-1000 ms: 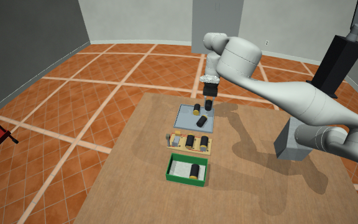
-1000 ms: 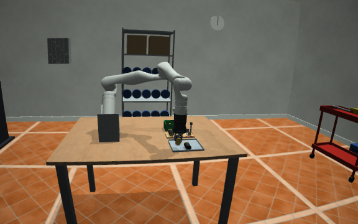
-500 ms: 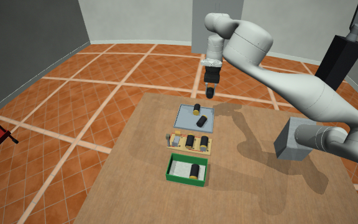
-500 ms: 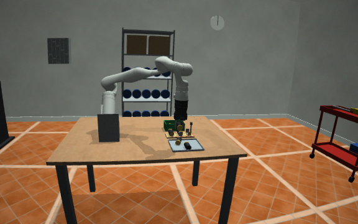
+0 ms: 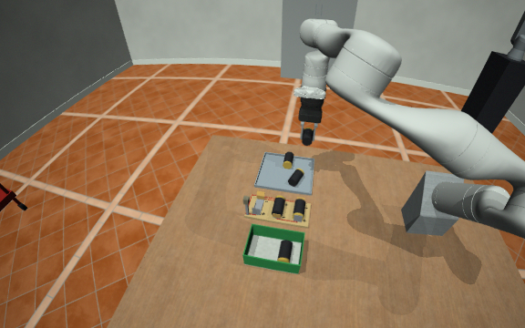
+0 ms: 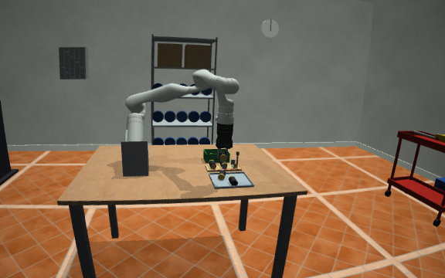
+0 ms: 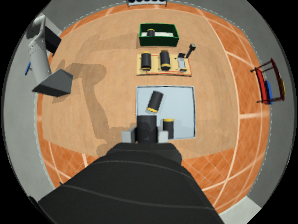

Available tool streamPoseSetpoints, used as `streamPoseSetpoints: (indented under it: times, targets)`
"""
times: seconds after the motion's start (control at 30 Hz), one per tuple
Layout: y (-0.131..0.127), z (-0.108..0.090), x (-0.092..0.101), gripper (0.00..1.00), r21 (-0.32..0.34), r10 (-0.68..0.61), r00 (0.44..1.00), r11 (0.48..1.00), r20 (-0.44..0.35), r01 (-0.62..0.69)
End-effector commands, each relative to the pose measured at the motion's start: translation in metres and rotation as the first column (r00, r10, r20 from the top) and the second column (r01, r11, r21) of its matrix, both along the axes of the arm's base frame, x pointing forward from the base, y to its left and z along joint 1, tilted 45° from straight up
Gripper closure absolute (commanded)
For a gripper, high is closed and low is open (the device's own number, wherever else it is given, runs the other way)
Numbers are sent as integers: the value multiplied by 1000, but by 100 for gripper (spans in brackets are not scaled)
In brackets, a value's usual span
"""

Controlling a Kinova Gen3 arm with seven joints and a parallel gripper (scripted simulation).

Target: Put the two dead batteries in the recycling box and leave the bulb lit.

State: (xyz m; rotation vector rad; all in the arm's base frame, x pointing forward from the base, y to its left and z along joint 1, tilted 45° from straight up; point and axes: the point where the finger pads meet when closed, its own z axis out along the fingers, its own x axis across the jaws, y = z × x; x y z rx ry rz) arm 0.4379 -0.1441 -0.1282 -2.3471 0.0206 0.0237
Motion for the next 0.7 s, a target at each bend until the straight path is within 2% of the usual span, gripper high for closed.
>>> streamPoseSetpoints:
  times: [0.0, 0.2, 0.37, 0.43, 0.67]
  targets:
    - [5, 8, 4, 43, -2, 2, 1000, 1000, 4, -2]
    - [25, 28, 10, 43, -2, 2, 1000, 1000, 4, -2]
    - [53, 56, 18, 43, -2, 2, 1000, 1000, 4, -2]
    - [53, 56, 18, 43, -2, 2, 1000, 1000, 4, -2]
    - [108, 112, 35, 43, -2, 2, 1000, 1000, 4, -2]
